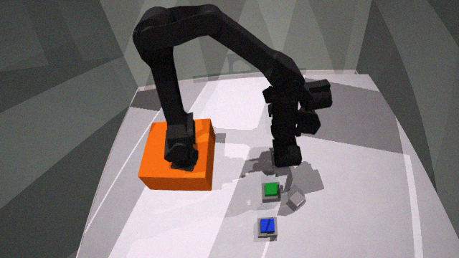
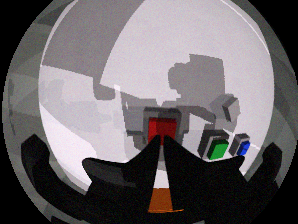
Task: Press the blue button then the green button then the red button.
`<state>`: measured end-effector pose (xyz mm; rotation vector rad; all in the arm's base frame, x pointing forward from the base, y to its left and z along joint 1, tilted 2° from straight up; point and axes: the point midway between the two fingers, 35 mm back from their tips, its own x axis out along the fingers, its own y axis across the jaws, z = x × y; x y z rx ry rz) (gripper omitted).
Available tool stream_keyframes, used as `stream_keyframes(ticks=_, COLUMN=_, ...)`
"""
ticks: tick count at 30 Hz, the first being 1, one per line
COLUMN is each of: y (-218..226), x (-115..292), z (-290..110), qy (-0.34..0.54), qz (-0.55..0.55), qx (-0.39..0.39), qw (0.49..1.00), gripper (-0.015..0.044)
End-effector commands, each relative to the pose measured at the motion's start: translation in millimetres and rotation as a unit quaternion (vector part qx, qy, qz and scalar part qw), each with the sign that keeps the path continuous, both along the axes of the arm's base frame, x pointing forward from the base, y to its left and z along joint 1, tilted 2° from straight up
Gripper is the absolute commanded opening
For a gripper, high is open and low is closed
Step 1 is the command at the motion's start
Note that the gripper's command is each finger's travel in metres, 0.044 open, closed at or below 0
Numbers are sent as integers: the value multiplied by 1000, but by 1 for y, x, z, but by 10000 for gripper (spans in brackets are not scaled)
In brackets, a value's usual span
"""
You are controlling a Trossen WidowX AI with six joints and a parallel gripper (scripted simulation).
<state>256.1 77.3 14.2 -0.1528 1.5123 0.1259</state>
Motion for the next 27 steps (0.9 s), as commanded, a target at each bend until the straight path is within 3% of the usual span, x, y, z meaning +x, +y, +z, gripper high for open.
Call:
stream_keyframes(ticks=1, y=-2, x=-2, z=-9, qy=4, qz=-2, qx=-4, qw=1000, gripper=20)
stream_keyframes(ticks=27, y=-2, x=-2, z=-24, qy=4, qz=-2, qx=-4, qw=1000, gripper=20)
